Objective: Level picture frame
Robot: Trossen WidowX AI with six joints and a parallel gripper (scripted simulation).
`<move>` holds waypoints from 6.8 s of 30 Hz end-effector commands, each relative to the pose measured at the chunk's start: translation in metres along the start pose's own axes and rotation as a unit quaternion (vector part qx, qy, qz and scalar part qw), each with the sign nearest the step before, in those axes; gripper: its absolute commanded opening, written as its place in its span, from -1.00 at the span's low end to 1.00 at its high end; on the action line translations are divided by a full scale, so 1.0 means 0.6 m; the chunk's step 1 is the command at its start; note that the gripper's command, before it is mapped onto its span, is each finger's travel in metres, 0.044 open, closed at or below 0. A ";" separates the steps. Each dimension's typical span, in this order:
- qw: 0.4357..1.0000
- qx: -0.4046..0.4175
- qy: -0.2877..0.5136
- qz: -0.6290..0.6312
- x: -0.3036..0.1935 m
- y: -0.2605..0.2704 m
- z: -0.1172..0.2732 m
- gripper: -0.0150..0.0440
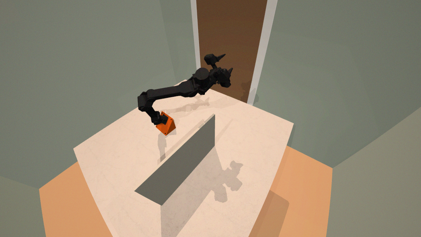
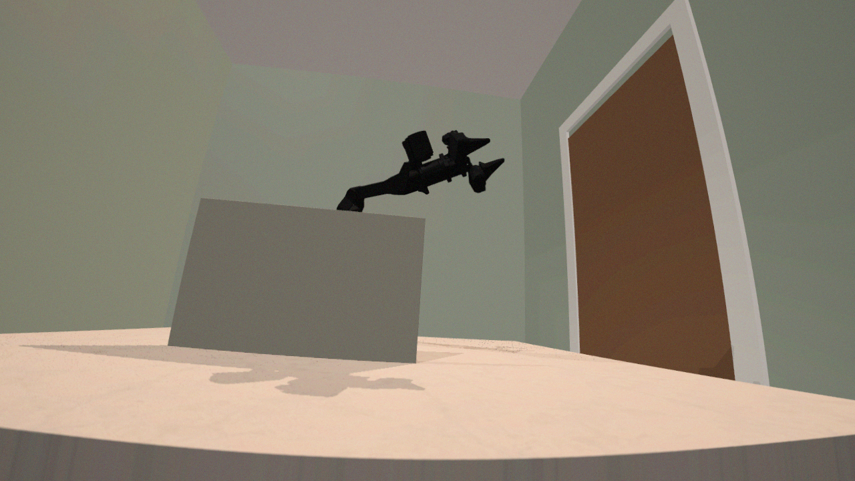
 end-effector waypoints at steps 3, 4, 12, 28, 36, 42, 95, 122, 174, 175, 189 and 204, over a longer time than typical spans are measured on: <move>1.000 -0.009 -0.026 0.005 0.016 0.013 0.034 0.60; 0.999 -0.015 -0.044 0.009 0.025 0.022 0.058 0.51; 0.980 -0.069 -0.183 0.033 0.061 0.068 0.254 0.39; 0.876 -0.187 -0.441 0.060 -0.036 0.047 0.601 0.39; 0.792 -0.253 -0.551 0.063 -0.130 -0.019 0.718 0.39; 0.763 -0.265 -0.586 0.059 -0.159 -0.042 0.743 0.39; 0.763 -0.265 -0.586 0.059 -0.159 -0.042 0.743 0.39; 0.763 -0.265 -0.586 0.059 -0.159 -0.042 0.743 0.39; 0.762 -0.264 -0.588 0.062 -0.110 -0.145 0.773 0.39; 0.762 -0.264 -0.588 0.062 -0.100 -0.149 0.771 0.39; 0.762 -0.264 -0.588 0.063 -0.051 -0.177 0.756 0.39; 0.762 -0.263 -0.588 0.063 -0.046 -0.179 0.755 0.39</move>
Point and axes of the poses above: the point midway between the two fingers, 35 mm back from their tips, its own z axis back along the fingers, its own y axis across the jaws, x = y × z, the point moved 2 cm from there along z, back along the fingers, and after that the axes turned 5 degrees about -z, right-handed, at the moved point
